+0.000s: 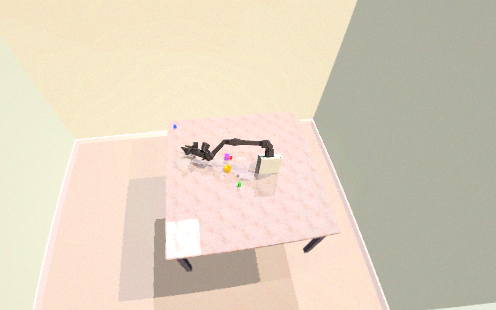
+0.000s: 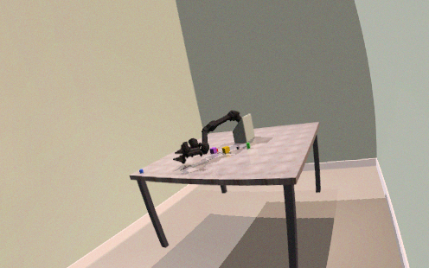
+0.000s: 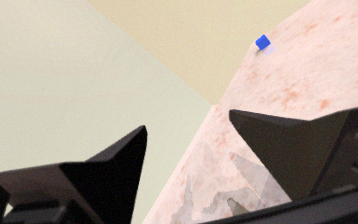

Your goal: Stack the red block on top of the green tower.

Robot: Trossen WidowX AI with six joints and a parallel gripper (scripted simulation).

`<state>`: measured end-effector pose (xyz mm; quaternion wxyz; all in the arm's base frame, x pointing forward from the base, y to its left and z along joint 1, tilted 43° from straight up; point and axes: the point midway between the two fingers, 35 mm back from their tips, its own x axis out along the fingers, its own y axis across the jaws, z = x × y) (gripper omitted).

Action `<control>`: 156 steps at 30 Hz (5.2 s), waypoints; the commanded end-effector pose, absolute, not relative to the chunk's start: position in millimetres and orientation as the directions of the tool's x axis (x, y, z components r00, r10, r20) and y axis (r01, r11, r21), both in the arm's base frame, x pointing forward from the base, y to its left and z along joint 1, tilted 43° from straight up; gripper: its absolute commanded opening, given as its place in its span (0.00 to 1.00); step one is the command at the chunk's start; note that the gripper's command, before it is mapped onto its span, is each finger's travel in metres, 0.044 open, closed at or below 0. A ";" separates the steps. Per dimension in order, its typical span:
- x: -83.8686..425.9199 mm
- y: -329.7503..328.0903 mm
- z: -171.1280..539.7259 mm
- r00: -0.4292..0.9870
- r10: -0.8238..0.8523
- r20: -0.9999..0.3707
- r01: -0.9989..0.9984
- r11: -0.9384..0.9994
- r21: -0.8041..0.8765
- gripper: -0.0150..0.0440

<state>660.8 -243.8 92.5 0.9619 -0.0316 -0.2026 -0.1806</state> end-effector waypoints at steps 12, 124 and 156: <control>662.6 -242.8 74.9 0.885 -0.463 0.046 0.463 0.886 0.005 1.00; 287.8 -202.7 -6.7 -0.050 -0.686 -0.726 0.181 0.709 -0.682 0.73; 291.5 -159.5 39.3 -0.050 -0.684 -0.728 0.181 0.710 -0.680 0.25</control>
